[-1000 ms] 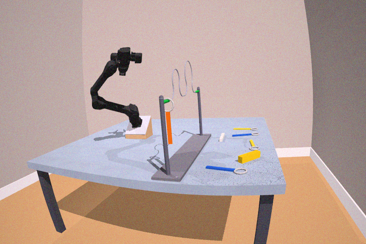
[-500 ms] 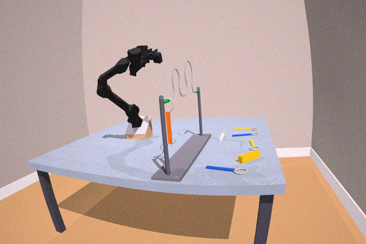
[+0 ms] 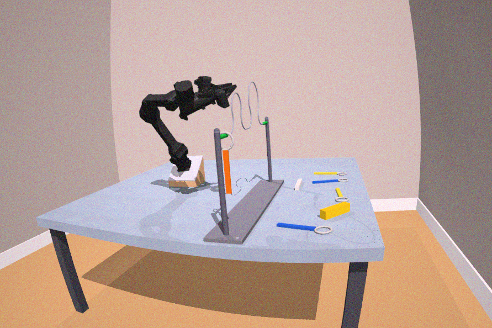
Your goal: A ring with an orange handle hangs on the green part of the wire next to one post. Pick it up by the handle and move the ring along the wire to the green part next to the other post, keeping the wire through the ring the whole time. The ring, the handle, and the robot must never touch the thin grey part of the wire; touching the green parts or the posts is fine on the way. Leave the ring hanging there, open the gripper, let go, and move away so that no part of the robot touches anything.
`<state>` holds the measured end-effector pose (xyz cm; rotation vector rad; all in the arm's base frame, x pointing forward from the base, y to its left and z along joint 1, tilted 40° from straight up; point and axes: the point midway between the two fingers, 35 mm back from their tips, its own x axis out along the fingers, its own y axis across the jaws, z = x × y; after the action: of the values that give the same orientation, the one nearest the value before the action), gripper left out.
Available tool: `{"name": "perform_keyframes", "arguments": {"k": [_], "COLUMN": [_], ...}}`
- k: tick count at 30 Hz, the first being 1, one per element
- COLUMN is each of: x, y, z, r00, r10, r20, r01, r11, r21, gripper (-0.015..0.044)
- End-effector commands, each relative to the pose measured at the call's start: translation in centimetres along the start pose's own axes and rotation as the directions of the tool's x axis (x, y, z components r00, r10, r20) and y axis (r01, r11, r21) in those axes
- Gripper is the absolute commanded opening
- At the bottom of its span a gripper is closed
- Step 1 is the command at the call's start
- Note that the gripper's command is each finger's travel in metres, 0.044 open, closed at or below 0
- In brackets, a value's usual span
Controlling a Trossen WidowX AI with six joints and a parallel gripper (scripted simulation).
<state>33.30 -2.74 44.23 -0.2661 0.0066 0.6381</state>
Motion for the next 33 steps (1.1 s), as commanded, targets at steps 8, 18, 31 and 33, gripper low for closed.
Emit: {"name": "perform_keyframes", "arguments": {"k": [8, 18, 31, 33], "x": [-7.0, -18.0, -29.2, -29.2], "y": [-12.2, -21.6, -25.1, -25.1], "z": [-4.2, -10.7, -16.5, -16.5], "r00": [0.938, 0.839, 0.742, 0.742], "r10": [-0.343, -0.540, -0.666, -0.666], "r20": [-0.054, -0.068, -0.084, -0.084], "r01": [0.327, 0.486, 0.557, 0.557], "r11": [0.925, 0.799, 0.680, 0.680], "r21": [-0.195, -0.355, -0.477, -0.477], "gripper": [0.0160, 0.0160, 0.0160, 0.0160]}}
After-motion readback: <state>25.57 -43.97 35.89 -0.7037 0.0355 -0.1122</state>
